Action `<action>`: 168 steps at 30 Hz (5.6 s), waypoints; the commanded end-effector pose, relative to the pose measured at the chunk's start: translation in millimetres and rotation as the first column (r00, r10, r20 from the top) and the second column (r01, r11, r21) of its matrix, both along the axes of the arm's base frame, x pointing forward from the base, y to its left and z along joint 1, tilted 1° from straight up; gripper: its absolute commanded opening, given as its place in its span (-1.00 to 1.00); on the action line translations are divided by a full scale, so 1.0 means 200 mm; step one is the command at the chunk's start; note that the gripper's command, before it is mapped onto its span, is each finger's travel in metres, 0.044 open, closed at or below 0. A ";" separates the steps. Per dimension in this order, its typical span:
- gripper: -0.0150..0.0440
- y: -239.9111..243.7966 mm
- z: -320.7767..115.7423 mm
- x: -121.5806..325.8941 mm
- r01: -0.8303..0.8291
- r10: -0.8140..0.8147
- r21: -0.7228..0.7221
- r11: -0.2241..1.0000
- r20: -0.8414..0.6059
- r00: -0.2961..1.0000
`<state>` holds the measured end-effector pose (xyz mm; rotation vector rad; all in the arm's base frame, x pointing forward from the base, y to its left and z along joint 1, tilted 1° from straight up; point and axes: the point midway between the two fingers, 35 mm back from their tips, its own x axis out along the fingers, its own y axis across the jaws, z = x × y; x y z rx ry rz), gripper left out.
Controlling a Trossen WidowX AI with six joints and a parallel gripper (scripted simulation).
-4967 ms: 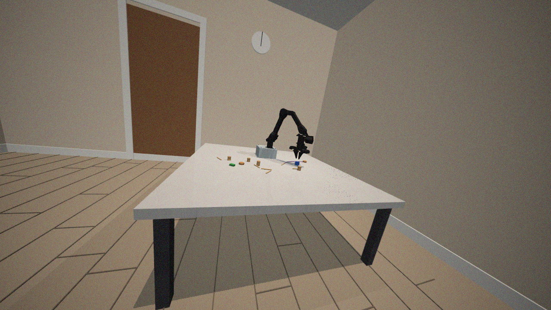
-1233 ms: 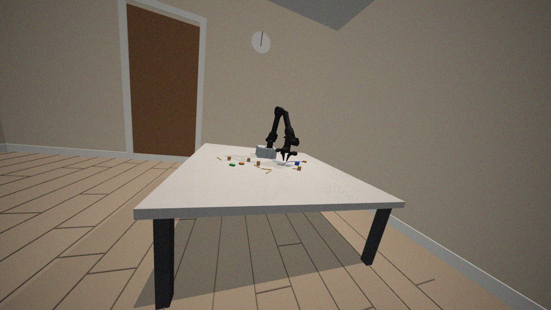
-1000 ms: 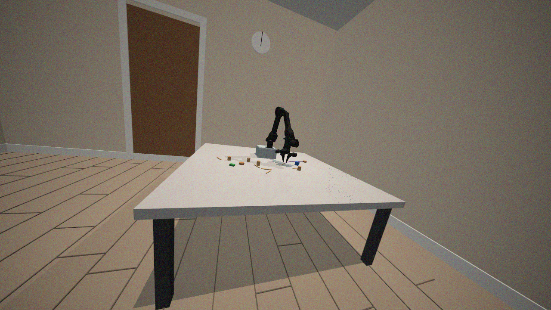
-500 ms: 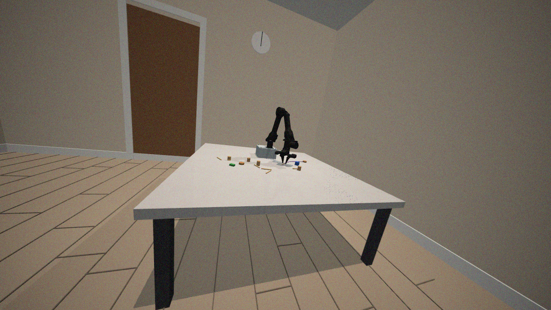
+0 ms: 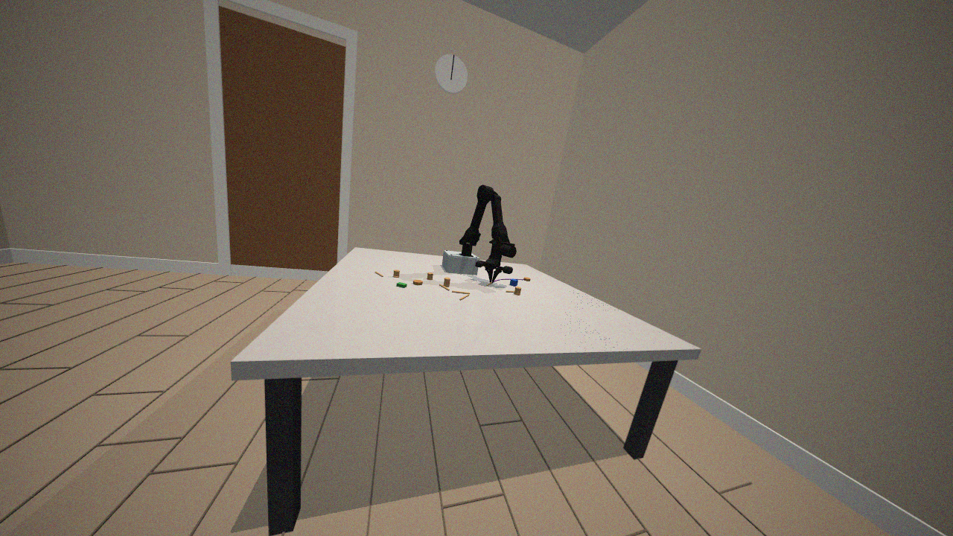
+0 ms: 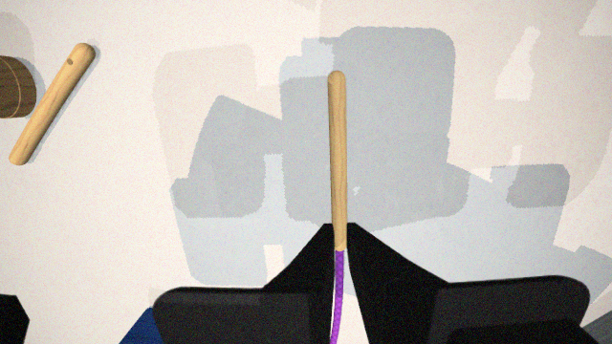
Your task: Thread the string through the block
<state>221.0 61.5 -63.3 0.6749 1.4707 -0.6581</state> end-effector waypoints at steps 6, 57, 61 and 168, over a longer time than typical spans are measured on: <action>-0.49 0.00 0.02 0.00 0.000 0.000 0.000 1.000 0.000 1.000; -0.49 0.01 0.29 0.00 0.002 -0.002 -0.011 1.000 -0.007 1.000; -0.49 0.02 0.30 0.00 0.002 -0.002 -0.025 1.000 -0.003 1.000; -0.49 0.33 0.69 -0.25 -0.331 0.376 -0.226 0.916 0.199 0.905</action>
